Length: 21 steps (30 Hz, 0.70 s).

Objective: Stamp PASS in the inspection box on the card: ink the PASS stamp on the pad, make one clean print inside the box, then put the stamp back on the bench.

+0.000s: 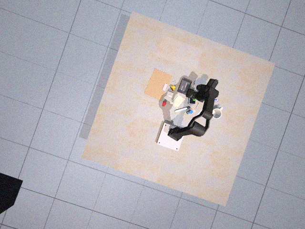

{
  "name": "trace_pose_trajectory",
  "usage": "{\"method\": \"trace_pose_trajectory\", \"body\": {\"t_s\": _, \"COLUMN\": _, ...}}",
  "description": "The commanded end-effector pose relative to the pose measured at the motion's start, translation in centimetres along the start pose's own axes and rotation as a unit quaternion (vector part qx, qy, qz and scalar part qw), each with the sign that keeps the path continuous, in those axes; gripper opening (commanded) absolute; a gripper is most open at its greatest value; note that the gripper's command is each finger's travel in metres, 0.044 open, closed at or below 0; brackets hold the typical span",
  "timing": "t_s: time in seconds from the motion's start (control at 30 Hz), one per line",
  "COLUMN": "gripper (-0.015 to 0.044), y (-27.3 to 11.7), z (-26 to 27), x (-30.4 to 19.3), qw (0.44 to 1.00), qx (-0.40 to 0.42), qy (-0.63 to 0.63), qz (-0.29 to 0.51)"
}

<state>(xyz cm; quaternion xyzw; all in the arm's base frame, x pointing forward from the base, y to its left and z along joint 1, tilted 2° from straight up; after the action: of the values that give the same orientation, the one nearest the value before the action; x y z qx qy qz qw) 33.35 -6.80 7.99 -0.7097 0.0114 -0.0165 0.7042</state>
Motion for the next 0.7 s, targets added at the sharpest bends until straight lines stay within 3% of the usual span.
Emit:
{"method": "trace_pose_trajectory", "body": {"t_s": 0.0, "gripper": 0.0, "y": 0.5, "z": 0.0, "x": -0.1, "qw": 1.0, "qx": 0.001, "qy": 0.001, "qz": 0.003}}
{"method": "trace_pose_trajectory", "body": {"t_s": 0.67, "gripper": 0.0, "y": 1.8, "z": 0.0, "x": -0.2, "qw": 1.0, "qx": 0.002, "qy": 0.0, "qz": 0.003}}
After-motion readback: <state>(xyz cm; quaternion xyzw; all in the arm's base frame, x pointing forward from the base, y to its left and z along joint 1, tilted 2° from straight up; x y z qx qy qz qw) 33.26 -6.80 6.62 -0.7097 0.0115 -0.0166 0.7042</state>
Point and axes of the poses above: the point midway between the two fingers, 35 mm back from their tips, its own y axis out along the fingers, its own z axis across the jaws, x = y × z, the point moved 4 cm from there along -y, back along the fingers, and after that the axes turned 4 degrees about y, right-handed, at the moved point
